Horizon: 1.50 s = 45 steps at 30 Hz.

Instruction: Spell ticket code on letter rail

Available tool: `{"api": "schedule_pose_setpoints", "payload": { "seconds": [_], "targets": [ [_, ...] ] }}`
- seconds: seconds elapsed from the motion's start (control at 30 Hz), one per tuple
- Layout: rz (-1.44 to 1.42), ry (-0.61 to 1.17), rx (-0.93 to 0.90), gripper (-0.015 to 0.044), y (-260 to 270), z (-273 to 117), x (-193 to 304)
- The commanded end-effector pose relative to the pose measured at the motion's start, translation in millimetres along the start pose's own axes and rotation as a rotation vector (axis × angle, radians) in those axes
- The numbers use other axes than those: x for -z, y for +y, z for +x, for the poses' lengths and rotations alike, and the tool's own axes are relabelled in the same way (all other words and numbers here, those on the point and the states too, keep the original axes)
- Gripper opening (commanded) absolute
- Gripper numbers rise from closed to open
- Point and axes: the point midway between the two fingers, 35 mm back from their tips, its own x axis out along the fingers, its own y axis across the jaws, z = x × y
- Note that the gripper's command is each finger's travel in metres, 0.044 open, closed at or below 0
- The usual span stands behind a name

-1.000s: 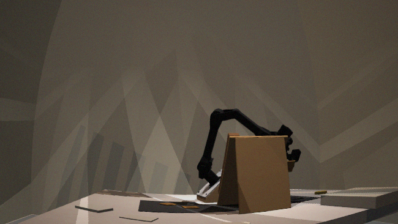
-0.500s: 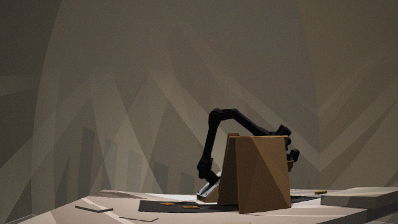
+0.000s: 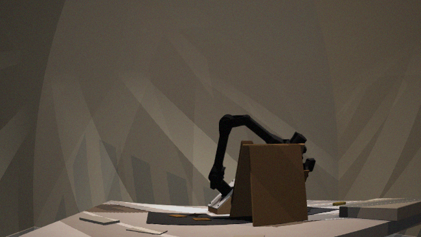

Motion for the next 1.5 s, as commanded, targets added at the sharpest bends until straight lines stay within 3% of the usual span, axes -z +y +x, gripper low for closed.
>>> {"api": "schedule_pose_setpoints", "payload": {
  "seconds": [0.0, 1.47],
  "targets": [
    [-0.003, 0.001, -0.003, 0.0, -3, -1, 0],
    [-0.005, 0.001, -0.002, 0.0, -25, 0, 1]
  ]
}}
